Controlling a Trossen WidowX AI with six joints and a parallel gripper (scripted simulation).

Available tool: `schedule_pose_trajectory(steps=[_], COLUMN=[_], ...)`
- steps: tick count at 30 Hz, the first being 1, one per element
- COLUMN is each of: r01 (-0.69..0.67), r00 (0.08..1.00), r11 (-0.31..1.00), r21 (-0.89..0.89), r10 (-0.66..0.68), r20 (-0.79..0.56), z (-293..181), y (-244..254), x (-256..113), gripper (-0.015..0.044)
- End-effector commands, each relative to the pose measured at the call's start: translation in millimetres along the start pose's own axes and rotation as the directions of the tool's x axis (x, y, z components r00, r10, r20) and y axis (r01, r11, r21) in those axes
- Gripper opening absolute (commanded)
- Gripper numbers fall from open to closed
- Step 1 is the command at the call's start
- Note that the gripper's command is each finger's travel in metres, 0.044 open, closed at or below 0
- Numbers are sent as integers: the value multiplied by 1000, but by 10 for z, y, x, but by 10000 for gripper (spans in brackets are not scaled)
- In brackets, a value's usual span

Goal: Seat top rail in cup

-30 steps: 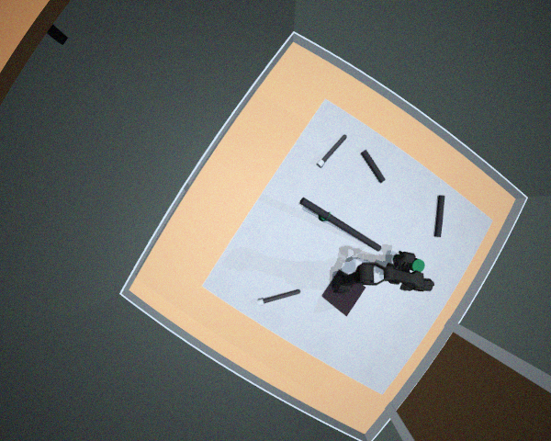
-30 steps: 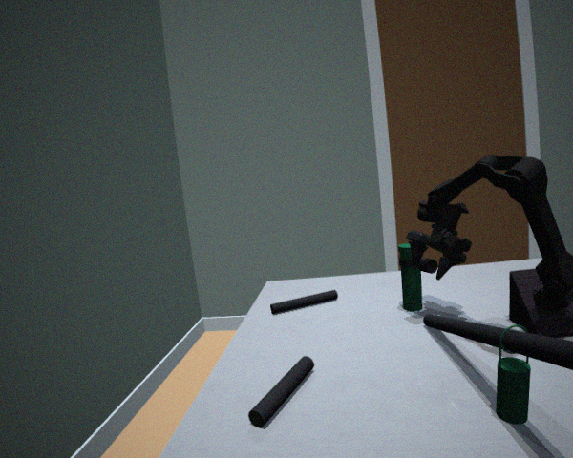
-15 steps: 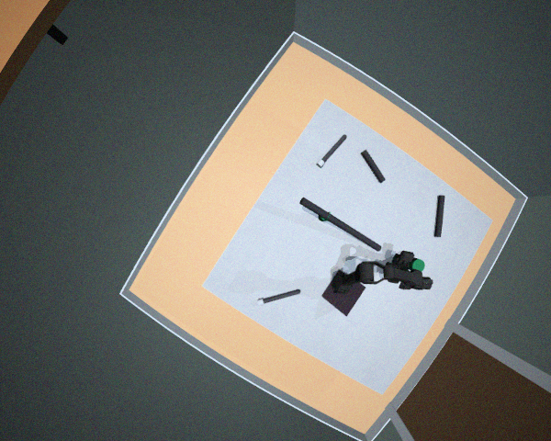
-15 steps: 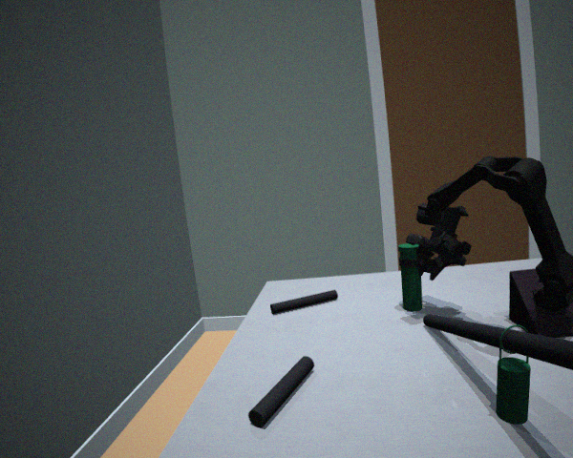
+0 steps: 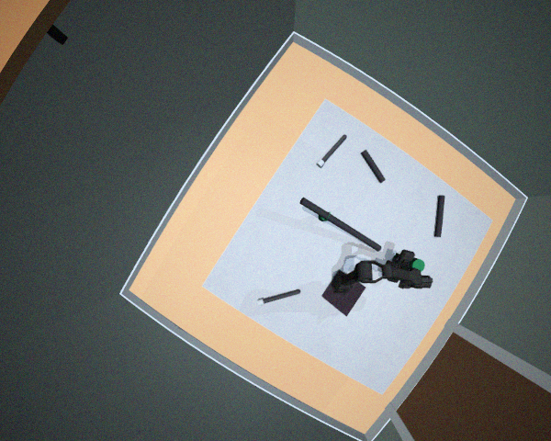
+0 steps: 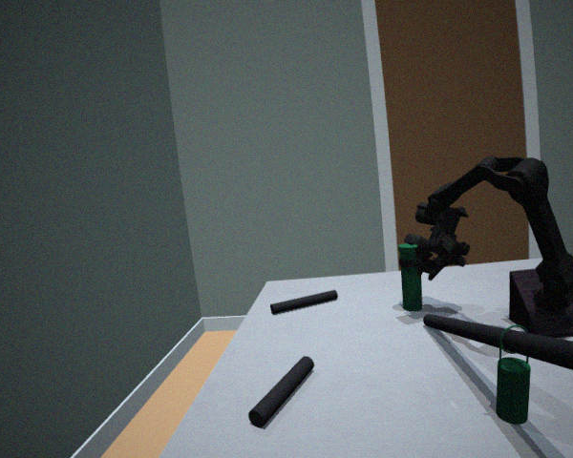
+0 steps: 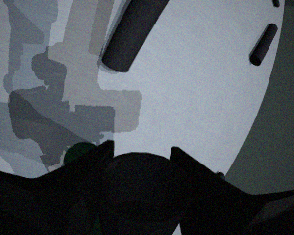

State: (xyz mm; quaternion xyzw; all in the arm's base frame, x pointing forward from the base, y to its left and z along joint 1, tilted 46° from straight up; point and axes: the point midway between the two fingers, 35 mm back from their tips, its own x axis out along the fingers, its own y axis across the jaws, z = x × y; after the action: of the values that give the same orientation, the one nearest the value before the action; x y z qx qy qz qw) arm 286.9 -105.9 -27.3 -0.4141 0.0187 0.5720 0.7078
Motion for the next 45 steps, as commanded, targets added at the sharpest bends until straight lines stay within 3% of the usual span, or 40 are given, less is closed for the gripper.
schedule_pose_trajectory(steps=[1, 45], r01=[3, 22], r00=[1000, 990], r11=[1000, 969], r21=[30, 248], r10=[-3, 14], r20=[-16, -140], z=[1, -35], y=[-29, -235], x=[13, 130], gripper=[0, 0])
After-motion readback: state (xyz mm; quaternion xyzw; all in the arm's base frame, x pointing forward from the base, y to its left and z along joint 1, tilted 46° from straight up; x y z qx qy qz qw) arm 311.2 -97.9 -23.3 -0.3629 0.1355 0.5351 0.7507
